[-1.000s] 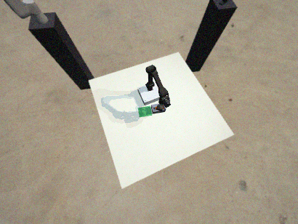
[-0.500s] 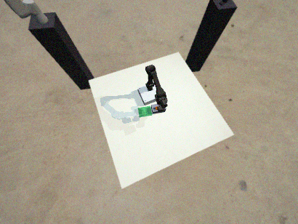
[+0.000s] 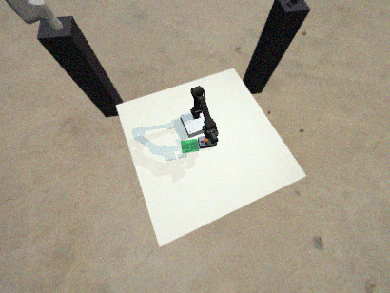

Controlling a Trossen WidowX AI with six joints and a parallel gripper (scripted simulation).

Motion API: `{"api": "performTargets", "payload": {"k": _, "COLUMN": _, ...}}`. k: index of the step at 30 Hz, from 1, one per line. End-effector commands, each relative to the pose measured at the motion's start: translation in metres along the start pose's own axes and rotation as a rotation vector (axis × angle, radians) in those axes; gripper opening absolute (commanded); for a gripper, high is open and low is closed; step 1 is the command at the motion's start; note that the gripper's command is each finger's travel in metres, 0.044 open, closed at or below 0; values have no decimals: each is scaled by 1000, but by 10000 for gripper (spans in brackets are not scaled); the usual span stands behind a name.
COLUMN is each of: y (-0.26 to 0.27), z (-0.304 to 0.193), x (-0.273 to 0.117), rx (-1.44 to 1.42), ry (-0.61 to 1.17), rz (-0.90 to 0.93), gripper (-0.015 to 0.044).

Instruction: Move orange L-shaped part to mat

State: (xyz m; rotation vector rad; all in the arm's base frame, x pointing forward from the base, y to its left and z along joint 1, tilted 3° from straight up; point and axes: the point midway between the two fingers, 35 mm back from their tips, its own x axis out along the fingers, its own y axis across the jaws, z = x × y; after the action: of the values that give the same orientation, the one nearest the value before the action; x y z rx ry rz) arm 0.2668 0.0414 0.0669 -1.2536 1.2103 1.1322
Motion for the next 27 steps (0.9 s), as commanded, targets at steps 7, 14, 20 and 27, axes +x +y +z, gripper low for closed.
{"api": "performTargets", "payload": {"k": 7, "y": 1, "z": -1, "x": 18, "rx": -5, "ry": 3, "rz": 4, "gripper": 280}}
{"api": "performTargets", "payload": {"k": 14, "y": 1, "z": -1, "x": 30, "rx": -5, "ry": 3, "rz": 5, "gripper": 280}}
{"api": "performTargets", "payload": {"k": 20, "y": 2, "z": -1, "x": 39, "rx": -5, "ry": 3, "rz": 5, "gripper": 280}}
{"api": "performTargets", "payload": {"k": 27, "y": 1, "z": 0, "x": 38, "rx": 0, "ry": 1, "rz": 3, "gripper": 175}}
